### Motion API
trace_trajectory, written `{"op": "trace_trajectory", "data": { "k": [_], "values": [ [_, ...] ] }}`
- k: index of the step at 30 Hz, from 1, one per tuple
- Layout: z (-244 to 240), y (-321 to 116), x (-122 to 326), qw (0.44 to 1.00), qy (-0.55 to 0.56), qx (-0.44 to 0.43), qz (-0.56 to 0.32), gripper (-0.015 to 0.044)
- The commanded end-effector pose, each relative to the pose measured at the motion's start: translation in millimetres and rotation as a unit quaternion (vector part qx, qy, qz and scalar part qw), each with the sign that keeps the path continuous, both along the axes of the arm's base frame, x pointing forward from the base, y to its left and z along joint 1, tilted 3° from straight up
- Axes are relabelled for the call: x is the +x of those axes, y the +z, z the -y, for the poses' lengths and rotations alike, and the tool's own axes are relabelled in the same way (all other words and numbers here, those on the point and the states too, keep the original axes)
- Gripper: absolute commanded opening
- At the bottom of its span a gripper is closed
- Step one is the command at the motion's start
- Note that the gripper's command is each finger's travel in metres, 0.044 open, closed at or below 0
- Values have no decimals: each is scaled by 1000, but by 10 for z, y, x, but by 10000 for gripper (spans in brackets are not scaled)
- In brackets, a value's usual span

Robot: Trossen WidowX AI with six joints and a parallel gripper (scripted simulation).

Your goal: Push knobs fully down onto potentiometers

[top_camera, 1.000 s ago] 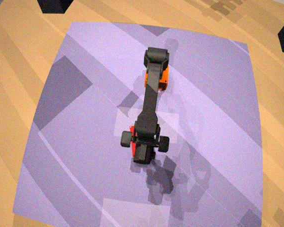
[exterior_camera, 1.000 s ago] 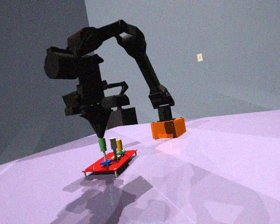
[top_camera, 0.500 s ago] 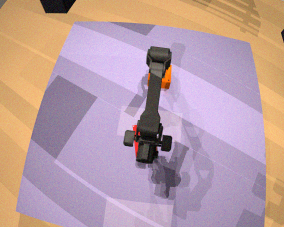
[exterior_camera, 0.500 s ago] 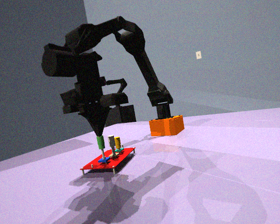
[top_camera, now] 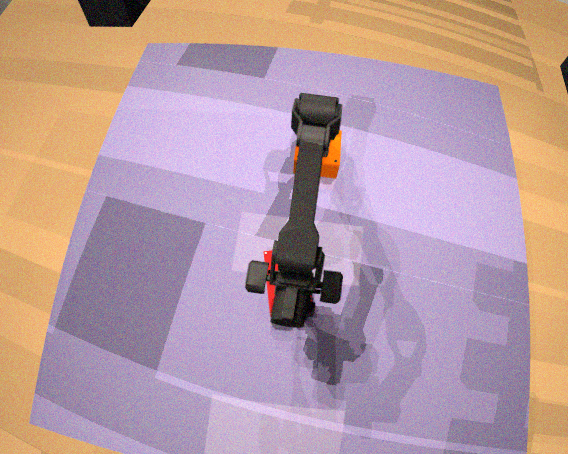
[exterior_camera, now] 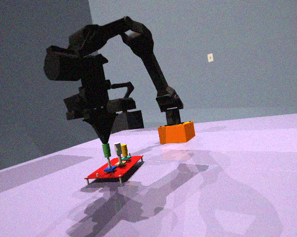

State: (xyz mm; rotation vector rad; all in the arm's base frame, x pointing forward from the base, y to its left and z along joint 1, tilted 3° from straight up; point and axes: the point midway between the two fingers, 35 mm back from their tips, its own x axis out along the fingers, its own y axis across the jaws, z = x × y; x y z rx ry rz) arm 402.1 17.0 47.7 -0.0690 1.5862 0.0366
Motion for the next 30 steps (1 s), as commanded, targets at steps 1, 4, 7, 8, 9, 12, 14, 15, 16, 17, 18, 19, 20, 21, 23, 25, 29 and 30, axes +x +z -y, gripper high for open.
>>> {"op": "trace_trajectory", "data": {
  "k": [1, 4, 7, 8, 9, 12, 14, 15, 16, 17, 18, 19, 20, 21, 23, 25, 29, 30],
  "values": [
    [7, -62, -6, 1000, -1, -2, -1, 0],
    [7, -64, -7, 1000, -1, -2, -1, 0],
    [7, -64, -7, 1000, -1, -2, -1, 0],
    [7, -67, -7, 1000, -1, -2, -1, 0],
    [7, -71, -7, 1000, -1, -2, -1, 0],
    [8, -97, -7, 1000, -1, -2, -1, 0],
    [8, -120, -7, 1000, -1, -2, -1, 0],
    [8, -132, -8, 1000, -1, -2, -1, 0],
    [9, -139, -8, 1000, -1, -2, -1, 0],
    [9, -142, -8, 1000, -1, -2, -1, 0],
    [9, -142, -8, 1000, -1, -2, -1, 0],
    [9, -142, -8, 1000, -1, -2, -1, 0],
    [9, -142, -8, 1000, -1, -2, -1, 0],
    [9, -142, -8, 1000, -1, -2, -1, 0],
    [9, -144, -8, 1000, -1, -2, -1, 0],
    [9, -157, -8, 1000, -1, -2, -1, 0],
    [10, -200, -9, 1000, -1, -2, -1, 0],
    [10, -210, -9, 1000, -1, -2, -1, 0]
  ]
}}
